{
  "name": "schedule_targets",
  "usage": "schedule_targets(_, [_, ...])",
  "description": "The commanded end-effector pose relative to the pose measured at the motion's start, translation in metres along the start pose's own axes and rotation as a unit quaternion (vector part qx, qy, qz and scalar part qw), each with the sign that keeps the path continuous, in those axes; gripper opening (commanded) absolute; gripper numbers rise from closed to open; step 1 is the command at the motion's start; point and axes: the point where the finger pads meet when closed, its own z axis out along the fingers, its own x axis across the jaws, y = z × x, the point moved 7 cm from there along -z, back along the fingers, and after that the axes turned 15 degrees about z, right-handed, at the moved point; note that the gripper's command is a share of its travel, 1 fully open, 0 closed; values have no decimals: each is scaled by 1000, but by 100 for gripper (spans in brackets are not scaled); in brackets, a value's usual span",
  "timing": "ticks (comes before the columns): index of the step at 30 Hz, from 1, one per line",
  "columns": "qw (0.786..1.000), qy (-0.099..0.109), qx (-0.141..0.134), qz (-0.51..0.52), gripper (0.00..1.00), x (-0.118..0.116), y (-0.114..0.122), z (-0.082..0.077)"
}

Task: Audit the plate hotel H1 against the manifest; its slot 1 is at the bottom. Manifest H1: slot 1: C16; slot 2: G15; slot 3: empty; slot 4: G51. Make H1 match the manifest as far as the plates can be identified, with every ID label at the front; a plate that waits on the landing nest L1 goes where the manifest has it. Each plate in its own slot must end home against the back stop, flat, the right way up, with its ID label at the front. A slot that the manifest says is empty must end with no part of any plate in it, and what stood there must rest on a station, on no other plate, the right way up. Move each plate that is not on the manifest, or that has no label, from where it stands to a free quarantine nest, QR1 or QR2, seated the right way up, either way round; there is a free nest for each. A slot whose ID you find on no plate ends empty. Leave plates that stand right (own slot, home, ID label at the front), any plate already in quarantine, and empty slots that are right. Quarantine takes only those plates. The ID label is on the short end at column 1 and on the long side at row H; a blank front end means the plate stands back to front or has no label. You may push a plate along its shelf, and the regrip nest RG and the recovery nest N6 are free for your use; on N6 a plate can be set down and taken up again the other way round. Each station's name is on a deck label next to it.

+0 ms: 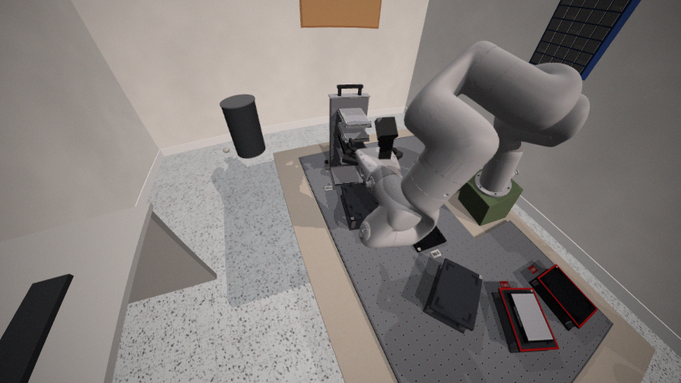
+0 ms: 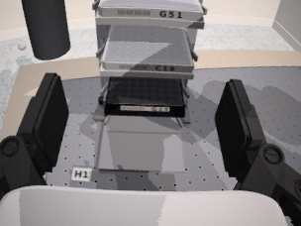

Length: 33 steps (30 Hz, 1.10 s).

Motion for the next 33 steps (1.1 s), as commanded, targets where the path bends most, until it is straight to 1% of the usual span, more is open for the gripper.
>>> schedule_targets(1, [1000, 0, 0, 1, 100, -3, -8, 13])
schedule_targets(3, [1000, 0, 0, 1, 100, -4, -10, 17])
schedule_targets(5, [1000, 0, 0, 1, 100, -4, -10, 17])
schedule_targets(20, [1000, 0, 0, 1, 100, -10, -29, 52])
schedule_targets(22, [1000, 0, 0, 1, 100, -10, -29, 52])
schedule_targets(27, [1000, 0, 0, 2, 100, -12, -35, 63])
schedule_targets(33, [1000, 0, 0, 1, 100, -12, -35, 63])
